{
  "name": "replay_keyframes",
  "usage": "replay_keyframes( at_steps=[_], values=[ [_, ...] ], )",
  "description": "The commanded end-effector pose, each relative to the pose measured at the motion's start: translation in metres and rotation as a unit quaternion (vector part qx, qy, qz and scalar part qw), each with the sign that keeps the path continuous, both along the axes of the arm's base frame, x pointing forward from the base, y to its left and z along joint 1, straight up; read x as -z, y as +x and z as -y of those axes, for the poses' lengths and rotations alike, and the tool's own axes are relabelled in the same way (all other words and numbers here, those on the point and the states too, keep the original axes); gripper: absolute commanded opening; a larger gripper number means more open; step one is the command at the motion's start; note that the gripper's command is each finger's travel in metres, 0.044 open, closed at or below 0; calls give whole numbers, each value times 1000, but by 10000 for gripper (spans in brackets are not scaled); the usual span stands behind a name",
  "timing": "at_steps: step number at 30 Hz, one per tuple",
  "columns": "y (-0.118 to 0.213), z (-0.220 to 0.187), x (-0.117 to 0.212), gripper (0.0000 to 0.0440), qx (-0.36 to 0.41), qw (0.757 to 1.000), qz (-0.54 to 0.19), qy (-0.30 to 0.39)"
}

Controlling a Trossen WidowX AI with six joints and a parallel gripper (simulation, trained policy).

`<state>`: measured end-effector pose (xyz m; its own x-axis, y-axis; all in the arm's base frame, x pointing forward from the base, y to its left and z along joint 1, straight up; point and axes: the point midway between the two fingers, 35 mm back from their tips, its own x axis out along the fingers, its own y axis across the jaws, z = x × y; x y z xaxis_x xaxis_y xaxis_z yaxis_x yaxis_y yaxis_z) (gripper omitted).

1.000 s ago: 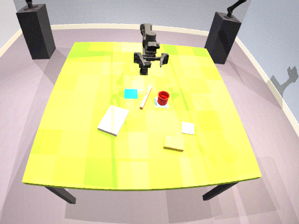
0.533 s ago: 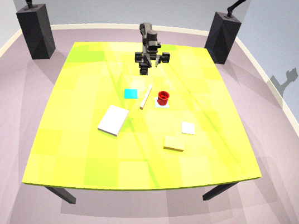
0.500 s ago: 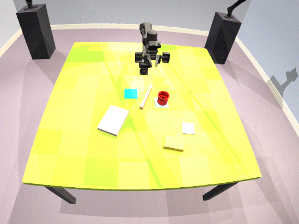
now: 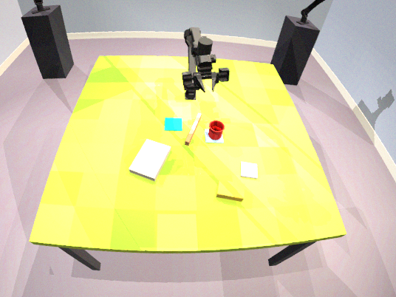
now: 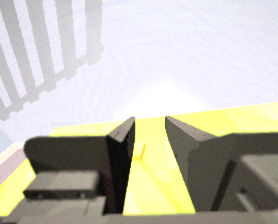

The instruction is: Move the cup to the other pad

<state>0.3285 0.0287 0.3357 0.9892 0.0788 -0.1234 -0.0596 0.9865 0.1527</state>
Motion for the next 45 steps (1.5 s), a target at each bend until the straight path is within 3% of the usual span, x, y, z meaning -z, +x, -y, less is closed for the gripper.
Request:
replay_keyframes(
  at_steps=[1,23,45],
  values=[
    [4,-6,-2,133,-6,1000,-20,20],
    [18,-34,5,124,-6,977,-165,132],
    [19,-59,26,134,48,915,-323,236]
  ],
)
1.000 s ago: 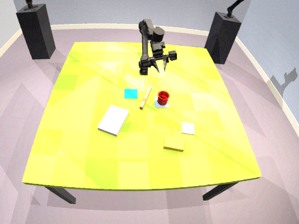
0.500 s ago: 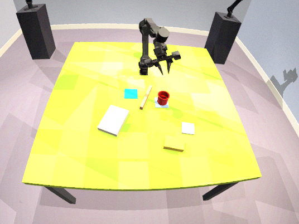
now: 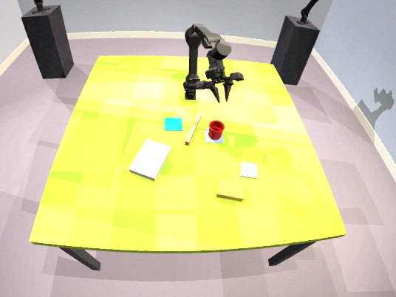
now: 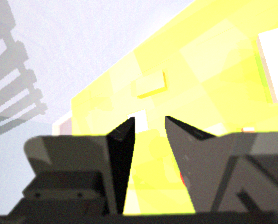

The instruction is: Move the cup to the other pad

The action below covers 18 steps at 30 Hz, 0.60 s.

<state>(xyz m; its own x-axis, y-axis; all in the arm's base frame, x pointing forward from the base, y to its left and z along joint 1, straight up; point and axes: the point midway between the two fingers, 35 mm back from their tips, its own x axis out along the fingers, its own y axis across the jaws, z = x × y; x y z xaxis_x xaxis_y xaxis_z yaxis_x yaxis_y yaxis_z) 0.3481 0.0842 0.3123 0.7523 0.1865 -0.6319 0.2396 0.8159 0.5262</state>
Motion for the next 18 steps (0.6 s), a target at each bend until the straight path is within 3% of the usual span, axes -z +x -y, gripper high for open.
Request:
replay_keyframes(
  at_steps=[1,18],
  values=[
    [0,-4,4,134,12,999,-31,16],
    [-8,-11,41,117,70,981,-175,32]
  ],
)
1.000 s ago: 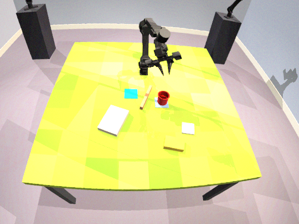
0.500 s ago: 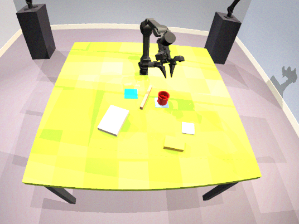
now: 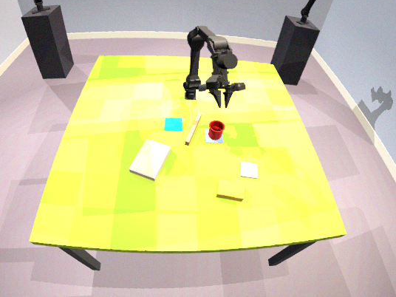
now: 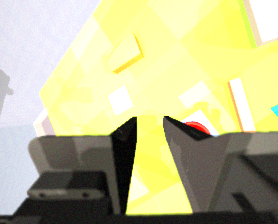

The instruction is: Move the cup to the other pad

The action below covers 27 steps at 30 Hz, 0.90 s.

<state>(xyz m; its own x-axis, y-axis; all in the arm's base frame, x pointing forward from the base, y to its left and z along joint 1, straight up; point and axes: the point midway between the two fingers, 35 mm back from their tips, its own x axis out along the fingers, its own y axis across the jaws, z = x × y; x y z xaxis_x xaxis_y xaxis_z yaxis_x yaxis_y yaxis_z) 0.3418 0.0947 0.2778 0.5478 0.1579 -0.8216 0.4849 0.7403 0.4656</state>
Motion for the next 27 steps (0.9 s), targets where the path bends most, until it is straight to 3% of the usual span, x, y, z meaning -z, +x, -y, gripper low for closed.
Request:
replay_keyframes(
  at_steps=[1,27],
  values=[
    [-2,0,10,118,13,999,-32,-2],
    [-34,5,85,159,46,965,-247,-71]
  ],
)
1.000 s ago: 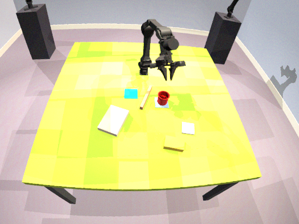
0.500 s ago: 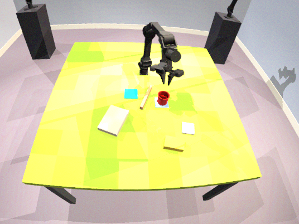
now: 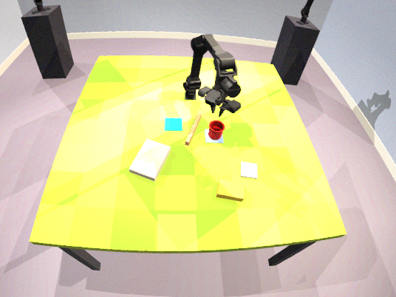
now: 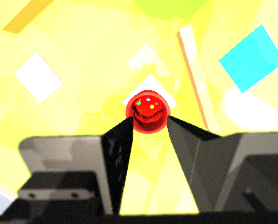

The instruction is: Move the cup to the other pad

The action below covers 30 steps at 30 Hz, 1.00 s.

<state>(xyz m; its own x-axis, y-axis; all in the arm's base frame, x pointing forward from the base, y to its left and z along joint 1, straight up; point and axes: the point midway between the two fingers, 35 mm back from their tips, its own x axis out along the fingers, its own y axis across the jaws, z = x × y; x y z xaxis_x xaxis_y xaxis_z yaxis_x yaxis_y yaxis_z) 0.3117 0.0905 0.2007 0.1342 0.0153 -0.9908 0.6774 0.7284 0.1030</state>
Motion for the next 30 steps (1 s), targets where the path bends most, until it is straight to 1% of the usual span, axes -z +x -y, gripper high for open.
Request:
replay_keyframes(
  at_steps=[1,13,30],
  values=[
    [-6,2,10,160,7,999,-30,-13],
    [-16,3,43,171,22,995,-88,-45],
    [-23,4,95,186,22,989,-128,-72]
  ],
)
